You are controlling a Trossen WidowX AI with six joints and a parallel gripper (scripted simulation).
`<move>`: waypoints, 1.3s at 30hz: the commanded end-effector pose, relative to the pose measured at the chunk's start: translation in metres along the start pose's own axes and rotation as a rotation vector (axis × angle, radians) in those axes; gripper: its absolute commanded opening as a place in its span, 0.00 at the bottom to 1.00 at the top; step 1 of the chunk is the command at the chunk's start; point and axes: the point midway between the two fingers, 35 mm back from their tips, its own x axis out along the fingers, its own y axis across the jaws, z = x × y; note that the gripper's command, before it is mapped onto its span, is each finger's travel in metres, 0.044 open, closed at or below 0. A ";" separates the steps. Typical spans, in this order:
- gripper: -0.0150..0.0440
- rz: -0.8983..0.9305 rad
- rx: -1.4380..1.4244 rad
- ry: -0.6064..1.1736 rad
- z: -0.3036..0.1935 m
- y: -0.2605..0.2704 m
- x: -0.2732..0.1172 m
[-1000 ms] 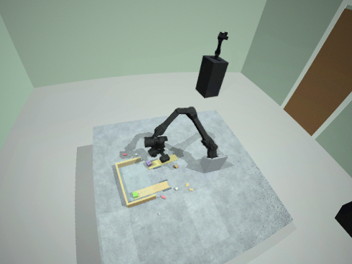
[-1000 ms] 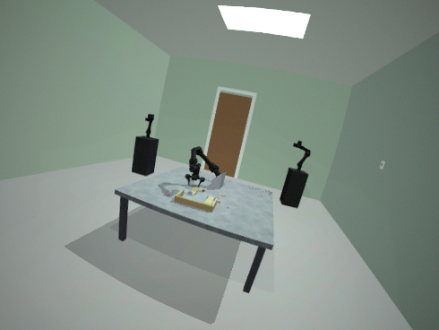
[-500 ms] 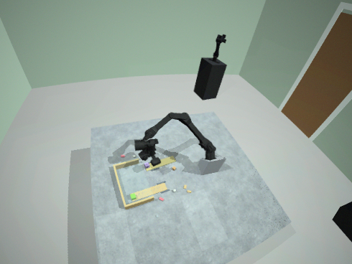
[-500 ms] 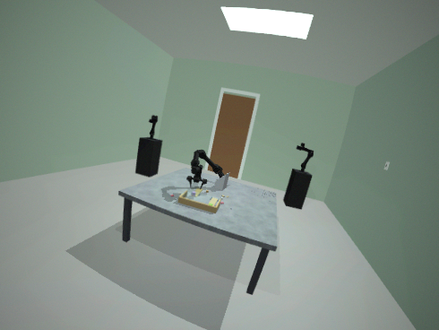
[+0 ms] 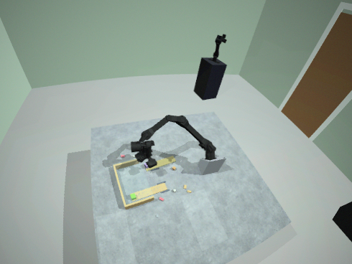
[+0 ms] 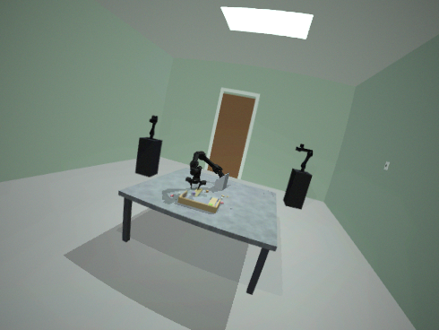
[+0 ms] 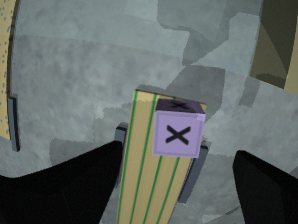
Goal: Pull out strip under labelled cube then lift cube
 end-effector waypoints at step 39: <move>0.49 -0.004 0.001 0.004 0.000 -0.001 0.047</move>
